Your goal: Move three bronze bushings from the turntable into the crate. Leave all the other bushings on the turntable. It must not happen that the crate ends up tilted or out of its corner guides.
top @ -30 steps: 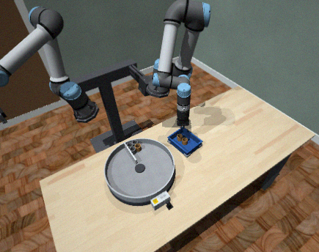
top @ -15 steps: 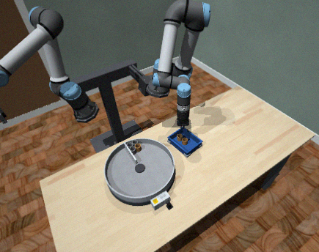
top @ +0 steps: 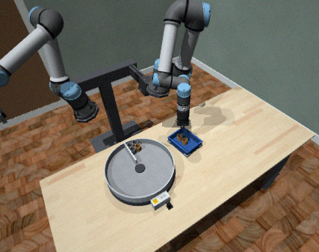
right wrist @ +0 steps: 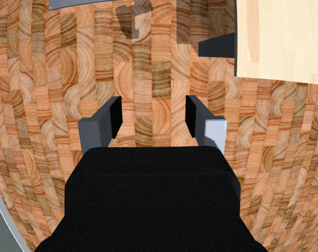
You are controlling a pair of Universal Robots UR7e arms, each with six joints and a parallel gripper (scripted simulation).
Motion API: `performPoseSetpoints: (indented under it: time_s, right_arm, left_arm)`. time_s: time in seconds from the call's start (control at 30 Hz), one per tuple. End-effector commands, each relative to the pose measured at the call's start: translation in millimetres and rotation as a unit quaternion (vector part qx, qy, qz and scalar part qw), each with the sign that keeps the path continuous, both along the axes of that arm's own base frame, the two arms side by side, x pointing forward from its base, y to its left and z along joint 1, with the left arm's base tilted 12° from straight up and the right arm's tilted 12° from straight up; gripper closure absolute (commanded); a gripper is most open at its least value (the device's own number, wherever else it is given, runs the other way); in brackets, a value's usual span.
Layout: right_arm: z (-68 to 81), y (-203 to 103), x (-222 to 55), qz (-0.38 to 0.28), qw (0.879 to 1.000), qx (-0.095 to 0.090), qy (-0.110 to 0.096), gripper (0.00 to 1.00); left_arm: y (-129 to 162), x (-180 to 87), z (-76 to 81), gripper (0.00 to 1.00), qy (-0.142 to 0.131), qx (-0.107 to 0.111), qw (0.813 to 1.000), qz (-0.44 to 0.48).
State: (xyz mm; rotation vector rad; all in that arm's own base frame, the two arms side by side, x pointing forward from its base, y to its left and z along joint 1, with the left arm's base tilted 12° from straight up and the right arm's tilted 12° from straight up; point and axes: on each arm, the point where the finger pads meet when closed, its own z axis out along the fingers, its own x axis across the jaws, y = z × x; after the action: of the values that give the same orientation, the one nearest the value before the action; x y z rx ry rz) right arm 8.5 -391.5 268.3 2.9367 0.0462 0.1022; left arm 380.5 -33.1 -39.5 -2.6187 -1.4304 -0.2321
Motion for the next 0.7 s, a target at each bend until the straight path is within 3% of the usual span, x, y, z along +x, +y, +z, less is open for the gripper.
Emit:
performPoseSetpoints:
  time_s: [0.0,0.67]
  right_arm:
    - [-0.3,0.8,-0.9,0.0,1.0,0.0,0.0,0.0]
    - [-0.3,0.8,-0.9,0.0,1.0,0.0,0.0,0.0]
  left_arm:
    - [-1.8,1.4,1.2,0.62,-0.001,-0.001,1.0,0.0]
    - [-8.0,0.8,-0.5,0.64,-0.001,-0.001,1.0,-0.001]
